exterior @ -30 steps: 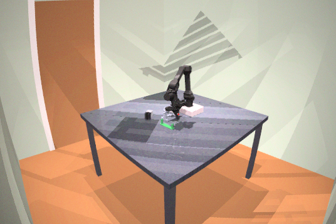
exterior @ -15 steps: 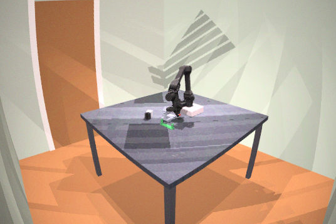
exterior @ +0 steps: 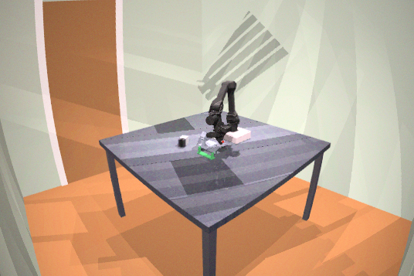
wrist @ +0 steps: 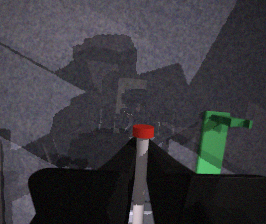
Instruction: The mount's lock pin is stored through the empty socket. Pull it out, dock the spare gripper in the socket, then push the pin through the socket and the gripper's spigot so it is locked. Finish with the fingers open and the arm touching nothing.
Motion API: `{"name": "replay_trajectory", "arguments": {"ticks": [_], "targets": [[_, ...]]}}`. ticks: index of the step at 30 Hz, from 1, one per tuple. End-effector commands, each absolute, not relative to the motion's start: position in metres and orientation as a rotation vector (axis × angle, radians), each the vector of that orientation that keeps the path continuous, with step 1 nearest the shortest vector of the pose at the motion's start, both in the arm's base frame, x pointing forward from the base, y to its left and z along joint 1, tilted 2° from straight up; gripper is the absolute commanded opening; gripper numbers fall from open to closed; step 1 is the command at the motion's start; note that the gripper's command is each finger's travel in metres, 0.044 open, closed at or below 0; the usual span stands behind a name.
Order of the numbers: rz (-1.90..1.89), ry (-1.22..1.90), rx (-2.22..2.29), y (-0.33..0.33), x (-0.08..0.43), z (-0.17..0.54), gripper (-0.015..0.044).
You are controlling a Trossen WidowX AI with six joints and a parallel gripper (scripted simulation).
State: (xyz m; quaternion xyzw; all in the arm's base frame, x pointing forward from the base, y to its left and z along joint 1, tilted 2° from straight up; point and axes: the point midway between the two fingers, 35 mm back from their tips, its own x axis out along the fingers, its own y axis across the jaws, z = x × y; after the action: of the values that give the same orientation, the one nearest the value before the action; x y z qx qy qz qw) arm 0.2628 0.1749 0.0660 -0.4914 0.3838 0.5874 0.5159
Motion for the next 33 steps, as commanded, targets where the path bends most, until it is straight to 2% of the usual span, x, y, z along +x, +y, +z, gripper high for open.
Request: {"name": "replay_trajectory", "arguments": {"ticks": [1, 33], "targets": [[1.406, 0.925, -1.182, 0.178, 0.263, 0.068, 0.0000], [1.415, 0.936, -1.180, 0.197, 0.257, 0.086, 0.0000]]}}
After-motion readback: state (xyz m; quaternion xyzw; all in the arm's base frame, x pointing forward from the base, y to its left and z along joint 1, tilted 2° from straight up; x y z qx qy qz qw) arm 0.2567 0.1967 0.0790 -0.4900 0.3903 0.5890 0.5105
